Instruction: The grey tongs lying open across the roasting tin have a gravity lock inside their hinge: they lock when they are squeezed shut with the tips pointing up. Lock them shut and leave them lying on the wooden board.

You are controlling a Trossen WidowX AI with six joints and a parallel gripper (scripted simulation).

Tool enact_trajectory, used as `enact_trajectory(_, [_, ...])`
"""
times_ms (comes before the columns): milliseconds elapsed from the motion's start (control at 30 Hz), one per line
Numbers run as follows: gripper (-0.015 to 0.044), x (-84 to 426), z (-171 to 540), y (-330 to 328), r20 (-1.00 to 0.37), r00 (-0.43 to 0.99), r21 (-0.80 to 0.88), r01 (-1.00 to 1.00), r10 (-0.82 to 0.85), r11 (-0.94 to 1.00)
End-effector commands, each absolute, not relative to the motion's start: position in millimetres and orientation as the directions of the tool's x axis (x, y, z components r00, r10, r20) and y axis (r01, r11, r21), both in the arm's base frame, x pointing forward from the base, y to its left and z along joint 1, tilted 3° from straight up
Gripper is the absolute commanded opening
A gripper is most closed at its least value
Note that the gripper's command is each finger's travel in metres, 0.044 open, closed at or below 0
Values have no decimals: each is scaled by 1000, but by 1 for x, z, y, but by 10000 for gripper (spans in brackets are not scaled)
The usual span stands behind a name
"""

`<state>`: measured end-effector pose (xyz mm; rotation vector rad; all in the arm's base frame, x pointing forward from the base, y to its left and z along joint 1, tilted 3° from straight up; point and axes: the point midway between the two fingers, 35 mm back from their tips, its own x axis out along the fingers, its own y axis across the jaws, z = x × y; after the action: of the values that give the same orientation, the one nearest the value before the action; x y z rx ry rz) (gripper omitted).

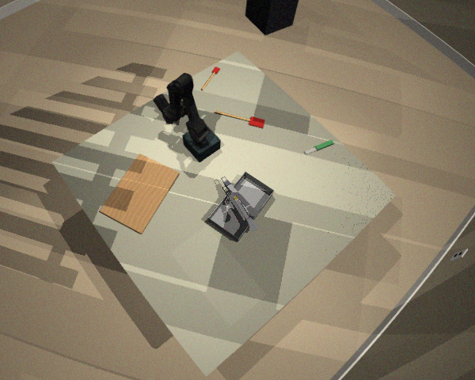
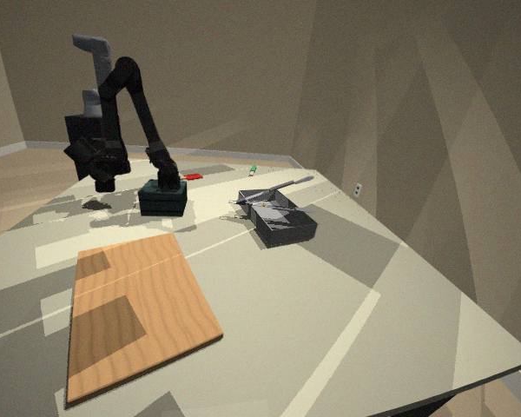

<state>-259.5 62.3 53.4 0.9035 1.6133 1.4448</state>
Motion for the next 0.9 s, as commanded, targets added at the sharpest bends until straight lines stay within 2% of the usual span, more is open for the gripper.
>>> enact_trajectory(0, [426,-259,53,62,-88,-448,995,11,890,103])
enact_trajectory(167, [295,-268,53,48,-102,-499,995,-56,861,85])
enact_trajectory(400, [111,-285,50,6,-140,-627,965,-259,766,-35])
enact_trajectory(567, [-20,-297,46,-41,-188,-741,879,-420,644,-226])
enact_trajectory(733, [-150,-300,43,-96,-242,-837,740,-486,491,-465])
enact_trajectory(867, [-150,-297,42,-130,-275,-879,635,-471,391,-612])
